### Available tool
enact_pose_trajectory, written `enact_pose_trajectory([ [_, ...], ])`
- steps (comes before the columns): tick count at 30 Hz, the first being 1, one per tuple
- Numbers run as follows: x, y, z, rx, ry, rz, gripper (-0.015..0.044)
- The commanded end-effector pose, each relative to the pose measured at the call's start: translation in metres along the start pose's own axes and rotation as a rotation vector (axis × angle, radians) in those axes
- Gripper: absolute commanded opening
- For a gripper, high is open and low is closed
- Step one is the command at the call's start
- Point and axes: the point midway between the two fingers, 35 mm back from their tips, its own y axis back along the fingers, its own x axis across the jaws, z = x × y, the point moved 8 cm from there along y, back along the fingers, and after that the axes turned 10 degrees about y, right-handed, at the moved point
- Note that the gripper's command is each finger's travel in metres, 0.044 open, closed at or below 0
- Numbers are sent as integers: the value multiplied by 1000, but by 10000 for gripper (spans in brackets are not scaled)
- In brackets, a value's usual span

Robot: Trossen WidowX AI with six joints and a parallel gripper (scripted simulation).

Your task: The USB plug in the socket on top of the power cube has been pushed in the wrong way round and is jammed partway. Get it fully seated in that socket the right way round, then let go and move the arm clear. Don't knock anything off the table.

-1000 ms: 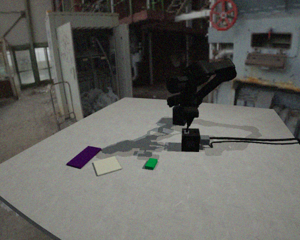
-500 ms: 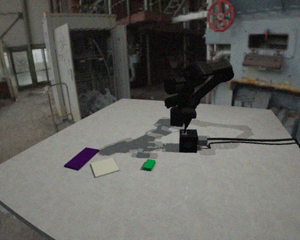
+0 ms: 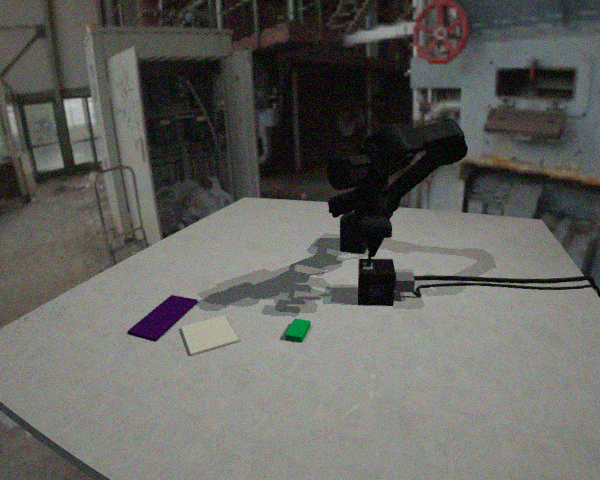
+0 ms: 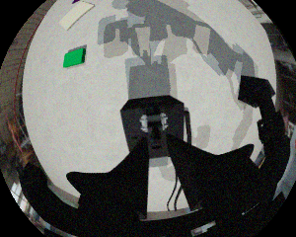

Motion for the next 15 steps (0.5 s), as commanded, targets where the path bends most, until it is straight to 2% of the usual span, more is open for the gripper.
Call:
enact_pose_trajectory([
  [1, 0, 0, 0, 0, -1, 0, 95],
  [15, 0, 8, 0, 0, 0, 0, 95],
])
